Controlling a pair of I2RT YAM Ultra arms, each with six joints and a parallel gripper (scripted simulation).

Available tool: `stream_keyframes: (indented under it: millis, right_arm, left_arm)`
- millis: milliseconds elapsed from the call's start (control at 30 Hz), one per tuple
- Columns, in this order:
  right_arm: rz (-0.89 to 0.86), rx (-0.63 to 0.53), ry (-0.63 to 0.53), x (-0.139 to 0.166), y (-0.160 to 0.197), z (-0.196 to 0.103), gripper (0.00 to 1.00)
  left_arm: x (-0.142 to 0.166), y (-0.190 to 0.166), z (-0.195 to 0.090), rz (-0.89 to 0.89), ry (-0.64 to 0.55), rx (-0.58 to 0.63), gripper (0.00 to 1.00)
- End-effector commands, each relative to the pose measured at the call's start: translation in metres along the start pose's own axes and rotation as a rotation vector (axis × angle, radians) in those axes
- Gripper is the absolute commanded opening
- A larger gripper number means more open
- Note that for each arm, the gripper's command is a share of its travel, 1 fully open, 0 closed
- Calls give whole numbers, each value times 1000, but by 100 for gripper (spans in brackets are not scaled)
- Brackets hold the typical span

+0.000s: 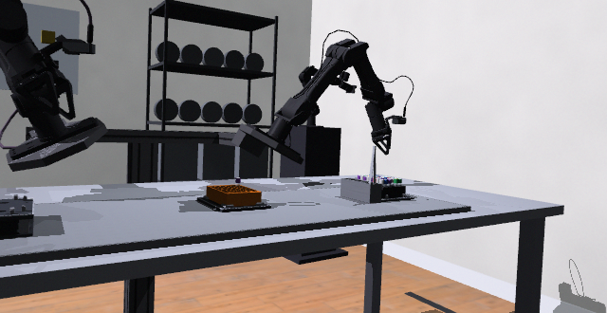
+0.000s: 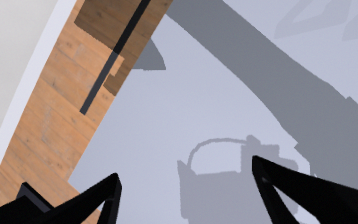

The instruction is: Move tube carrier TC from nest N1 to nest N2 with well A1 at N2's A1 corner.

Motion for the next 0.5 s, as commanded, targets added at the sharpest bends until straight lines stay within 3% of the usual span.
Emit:
stream_keyframes:
  millis: [0, 200, 467]
  right_arm:
    - [-3, 122, -46, 4, -14, 6, 100]
    - [197, 263, 42, 56, -12, 23, 100]
    - [362, 329, 109, 94, -3, 42, 100]
  left_arm:
    - [-10, -6, 22, -35, -18, -33, 100]
    - [-66, -123, 79, 50, -71, 96, 100]
    - [-105, -304, 103, 152, -145, 279, 100]
Point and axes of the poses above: on each arm, the point where the finger pads meet when closed, its own z axis out along the fingers, its own y axis across the jaws, x = y × z, the point moved 5 cm from there along -z, back along the fingers, and after that the axes turned 13 degrees about -z, right-handed, at the moved point
